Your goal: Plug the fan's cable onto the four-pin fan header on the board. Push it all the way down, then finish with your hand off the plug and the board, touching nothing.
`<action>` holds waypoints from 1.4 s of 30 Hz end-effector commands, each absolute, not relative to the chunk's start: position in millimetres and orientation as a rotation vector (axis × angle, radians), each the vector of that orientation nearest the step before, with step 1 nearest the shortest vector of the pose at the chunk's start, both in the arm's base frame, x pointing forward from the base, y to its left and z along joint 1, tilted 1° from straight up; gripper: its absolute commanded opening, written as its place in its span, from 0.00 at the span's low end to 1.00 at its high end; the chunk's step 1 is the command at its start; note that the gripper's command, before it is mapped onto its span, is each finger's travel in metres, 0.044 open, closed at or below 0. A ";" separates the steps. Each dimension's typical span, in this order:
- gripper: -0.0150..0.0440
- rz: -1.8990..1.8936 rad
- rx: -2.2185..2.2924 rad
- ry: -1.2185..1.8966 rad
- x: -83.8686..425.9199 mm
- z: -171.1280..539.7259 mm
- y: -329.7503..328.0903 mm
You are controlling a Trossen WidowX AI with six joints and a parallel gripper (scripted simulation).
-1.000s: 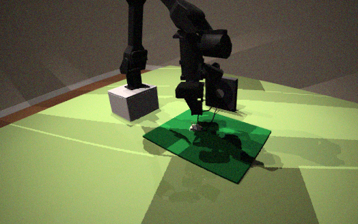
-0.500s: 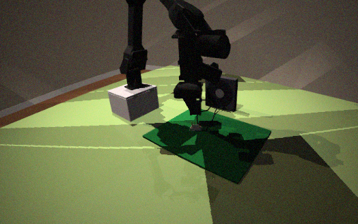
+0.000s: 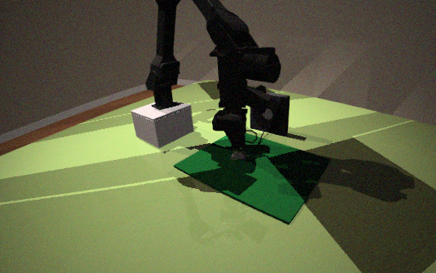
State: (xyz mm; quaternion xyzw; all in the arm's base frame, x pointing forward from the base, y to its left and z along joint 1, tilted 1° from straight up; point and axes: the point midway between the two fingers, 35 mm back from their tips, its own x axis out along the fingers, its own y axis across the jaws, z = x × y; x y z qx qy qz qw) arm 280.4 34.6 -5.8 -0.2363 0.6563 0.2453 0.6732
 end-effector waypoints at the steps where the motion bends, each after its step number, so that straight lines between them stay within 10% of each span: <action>1: 0.25 0.552 -0.536 1.480 279.5 -6.8 34.0; 42: 0.25 0.547 -0.530 1.482 280.1 -16.2 34.4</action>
